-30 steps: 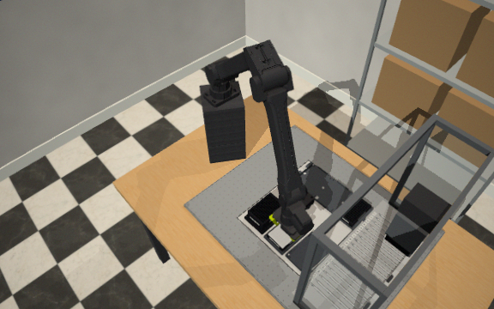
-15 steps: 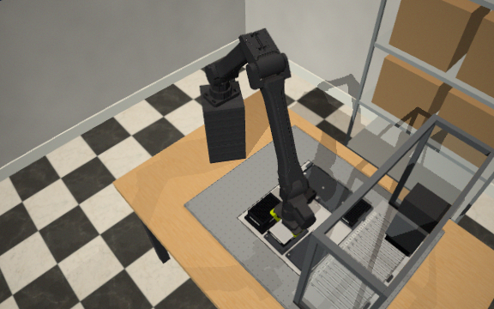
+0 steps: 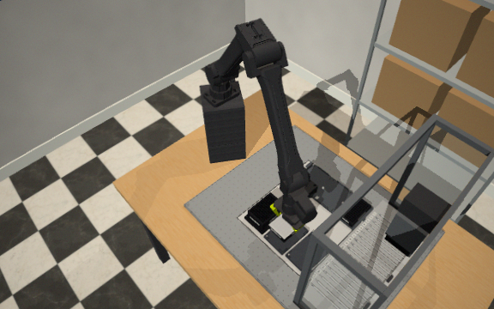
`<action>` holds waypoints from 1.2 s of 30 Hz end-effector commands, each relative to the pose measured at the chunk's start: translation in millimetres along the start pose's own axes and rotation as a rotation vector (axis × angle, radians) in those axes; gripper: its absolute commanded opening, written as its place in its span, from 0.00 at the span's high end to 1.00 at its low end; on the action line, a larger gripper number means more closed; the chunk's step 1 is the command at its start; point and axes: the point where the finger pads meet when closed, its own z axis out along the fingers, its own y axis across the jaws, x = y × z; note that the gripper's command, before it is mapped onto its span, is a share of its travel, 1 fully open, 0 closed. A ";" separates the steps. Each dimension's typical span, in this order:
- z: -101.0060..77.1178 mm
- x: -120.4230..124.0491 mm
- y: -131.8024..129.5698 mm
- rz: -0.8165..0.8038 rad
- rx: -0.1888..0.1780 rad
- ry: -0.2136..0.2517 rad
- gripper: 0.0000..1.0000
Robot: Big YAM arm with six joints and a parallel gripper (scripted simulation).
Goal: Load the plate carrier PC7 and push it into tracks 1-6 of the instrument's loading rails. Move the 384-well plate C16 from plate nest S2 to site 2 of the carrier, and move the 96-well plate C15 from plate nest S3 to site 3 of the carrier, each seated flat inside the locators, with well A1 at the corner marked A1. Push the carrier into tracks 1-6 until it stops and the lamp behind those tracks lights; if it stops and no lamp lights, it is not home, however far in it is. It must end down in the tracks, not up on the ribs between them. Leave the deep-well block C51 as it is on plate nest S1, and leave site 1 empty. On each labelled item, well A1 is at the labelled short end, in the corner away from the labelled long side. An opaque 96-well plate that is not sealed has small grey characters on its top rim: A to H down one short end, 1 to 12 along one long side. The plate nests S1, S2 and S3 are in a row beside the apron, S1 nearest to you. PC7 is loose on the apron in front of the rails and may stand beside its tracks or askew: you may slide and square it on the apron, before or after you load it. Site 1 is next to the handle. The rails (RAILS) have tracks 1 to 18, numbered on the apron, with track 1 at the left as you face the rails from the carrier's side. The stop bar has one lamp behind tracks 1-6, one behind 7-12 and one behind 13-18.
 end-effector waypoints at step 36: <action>-14.5 -118.6 -13.7 -0.020 0.030 -0.002 1.00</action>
